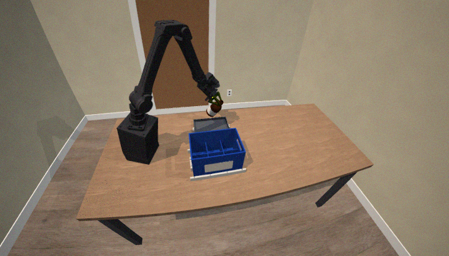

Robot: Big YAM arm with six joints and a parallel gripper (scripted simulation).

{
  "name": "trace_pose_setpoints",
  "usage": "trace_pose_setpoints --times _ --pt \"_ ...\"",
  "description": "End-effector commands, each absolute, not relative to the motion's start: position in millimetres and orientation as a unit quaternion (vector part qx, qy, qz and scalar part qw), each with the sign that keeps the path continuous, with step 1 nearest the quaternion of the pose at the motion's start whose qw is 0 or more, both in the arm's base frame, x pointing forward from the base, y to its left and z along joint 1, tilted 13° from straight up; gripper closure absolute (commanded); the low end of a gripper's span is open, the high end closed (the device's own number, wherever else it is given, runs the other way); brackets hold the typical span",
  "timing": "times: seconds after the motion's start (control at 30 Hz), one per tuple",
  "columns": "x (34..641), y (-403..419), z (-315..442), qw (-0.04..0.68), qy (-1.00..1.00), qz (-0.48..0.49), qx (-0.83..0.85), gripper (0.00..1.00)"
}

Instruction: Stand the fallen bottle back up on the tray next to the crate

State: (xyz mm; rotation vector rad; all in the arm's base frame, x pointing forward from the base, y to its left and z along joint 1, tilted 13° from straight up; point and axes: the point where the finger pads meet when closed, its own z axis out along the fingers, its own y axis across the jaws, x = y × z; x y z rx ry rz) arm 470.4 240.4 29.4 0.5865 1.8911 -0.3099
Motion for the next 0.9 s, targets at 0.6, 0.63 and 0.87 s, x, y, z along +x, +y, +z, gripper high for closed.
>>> trace_pose_setpoints --times 0.6,0.63,0.87 --pt "479 261 49 0.586 0.763 -0.114 0.248 1.00" --pt "479 261 49 0.586 0.763 -0.114 0.248 1.00" --pt "479 260 49 0.586 0.763 -0.114 0.248 1.00"
